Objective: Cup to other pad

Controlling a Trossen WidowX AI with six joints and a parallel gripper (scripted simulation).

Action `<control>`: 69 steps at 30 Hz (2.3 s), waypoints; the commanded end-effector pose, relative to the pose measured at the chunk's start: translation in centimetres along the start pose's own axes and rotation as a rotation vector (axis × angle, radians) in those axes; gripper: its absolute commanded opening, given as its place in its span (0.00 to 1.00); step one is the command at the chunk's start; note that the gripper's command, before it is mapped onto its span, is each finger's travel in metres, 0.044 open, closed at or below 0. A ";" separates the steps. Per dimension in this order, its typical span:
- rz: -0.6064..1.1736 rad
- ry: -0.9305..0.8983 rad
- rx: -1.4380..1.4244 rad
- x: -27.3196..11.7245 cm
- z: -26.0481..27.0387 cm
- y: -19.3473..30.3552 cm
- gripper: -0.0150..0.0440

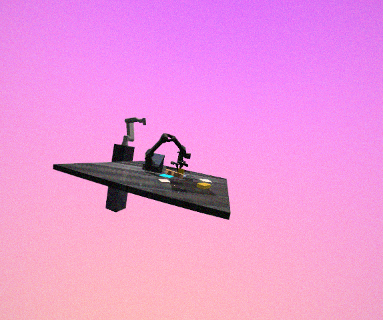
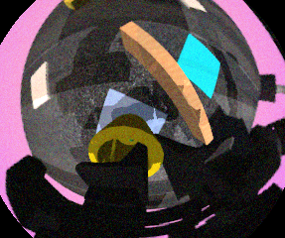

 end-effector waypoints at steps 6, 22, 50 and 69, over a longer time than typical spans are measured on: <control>0.003 -0.004 0.003 -3.0 0.2 0.0 0.25; -0.004 -0.005 -0.007 -6.2 0.3 0.3 0.25; 0.000 -0.001 -0.003 -6.3 -2.0 -0.8 0.25; 0.000 0.002 -0.002 -6.5 -5.3 -2.4 0.25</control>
Point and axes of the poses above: the point midway between the two fingers, 35 mm back from their tips, its own x axis out along the fingers, its own z axis across the jaws, y = z × x, the point moved 7 cm from there along -x, back along the fingers, and after that the axes turned 12 degrees about -x, right-handed, at the moved point
